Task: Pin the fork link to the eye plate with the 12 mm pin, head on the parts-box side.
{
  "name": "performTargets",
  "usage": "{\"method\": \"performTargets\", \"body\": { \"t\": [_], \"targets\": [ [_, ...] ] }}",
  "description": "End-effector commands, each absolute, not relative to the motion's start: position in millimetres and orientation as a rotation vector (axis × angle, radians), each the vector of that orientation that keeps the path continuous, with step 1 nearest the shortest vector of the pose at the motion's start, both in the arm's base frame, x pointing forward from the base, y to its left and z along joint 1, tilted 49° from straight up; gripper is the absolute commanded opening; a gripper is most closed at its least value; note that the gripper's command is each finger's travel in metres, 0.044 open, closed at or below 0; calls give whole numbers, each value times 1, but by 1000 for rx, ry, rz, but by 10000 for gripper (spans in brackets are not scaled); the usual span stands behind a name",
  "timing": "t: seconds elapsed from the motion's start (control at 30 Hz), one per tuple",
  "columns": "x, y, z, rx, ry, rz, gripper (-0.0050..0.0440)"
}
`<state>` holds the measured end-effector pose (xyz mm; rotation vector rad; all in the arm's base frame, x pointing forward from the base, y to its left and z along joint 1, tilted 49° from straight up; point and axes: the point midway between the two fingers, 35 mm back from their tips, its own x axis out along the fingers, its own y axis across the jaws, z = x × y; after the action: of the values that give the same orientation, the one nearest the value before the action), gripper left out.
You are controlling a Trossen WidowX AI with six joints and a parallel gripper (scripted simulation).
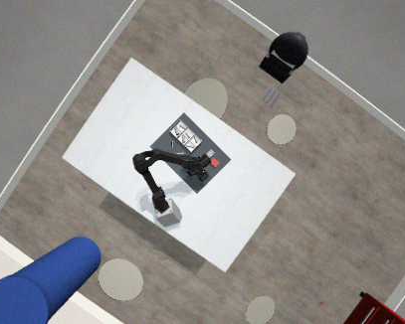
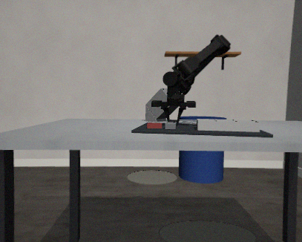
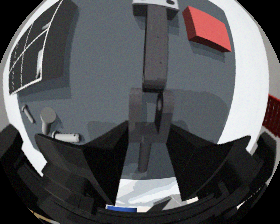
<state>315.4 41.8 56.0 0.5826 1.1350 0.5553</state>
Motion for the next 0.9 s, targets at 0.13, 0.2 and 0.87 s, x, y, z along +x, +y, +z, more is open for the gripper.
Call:
{"method": "performTargets", "body": {
  "t": [0.13, 0.2, 0.87],
  "targets": [
    [322, 42, 58, 580, 1126, 559, 123],
    [322, 42, 58, 580, 1126, 559, 123],
    [323, 40, 60, 581, 1126, 558, 123]
  ]
}}
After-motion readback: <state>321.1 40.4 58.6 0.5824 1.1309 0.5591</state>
